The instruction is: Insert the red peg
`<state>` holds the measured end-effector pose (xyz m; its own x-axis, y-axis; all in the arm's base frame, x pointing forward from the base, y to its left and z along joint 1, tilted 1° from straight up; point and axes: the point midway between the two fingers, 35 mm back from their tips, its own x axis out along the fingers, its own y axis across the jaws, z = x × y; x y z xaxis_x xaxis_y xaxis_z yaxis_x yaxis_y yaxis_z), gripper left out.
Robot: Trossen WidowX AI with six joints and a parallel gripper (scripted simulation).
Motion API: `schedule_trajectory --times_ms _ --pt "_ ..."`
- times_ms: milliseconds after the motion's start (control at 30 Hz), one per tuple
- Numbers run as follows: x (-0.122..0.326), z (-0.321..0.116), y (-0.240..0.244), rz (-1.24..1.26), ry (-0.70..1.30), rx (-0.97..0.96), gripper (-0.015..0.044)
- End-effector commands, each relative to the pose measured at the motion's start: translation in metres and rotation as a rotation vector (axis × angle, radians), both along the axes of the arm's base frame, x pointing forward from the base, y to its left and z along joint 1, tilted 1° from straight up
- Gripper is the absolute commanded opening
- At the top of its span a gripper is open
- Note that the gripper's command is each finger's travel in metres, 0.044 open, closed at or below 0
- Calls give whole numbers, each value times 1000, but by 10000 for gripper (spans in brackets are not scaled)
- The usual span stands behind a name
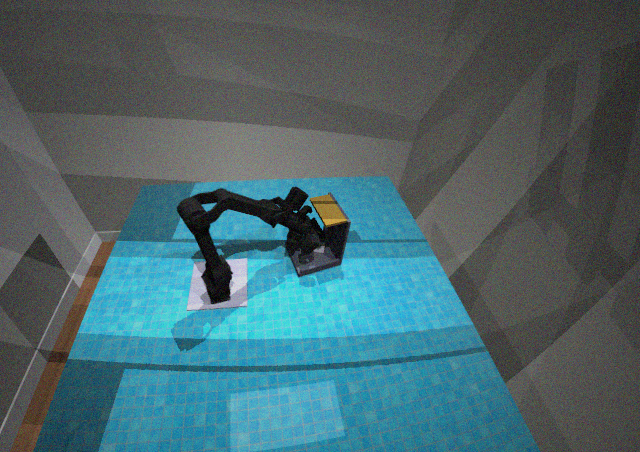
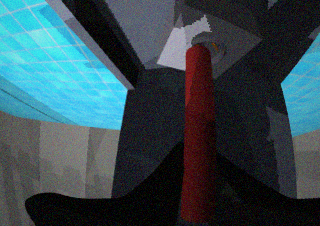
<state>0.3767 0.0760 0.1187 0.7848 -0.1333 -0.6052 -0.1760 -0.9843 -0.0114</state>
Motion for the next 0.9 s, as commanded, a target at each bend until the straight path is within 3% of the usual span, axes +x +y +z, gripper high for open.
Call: schedule_trajectory --times_ms 0,867 --pt "3 2 1 5 -5 1 0" --pt "12 2 6 5 -5 2 0"
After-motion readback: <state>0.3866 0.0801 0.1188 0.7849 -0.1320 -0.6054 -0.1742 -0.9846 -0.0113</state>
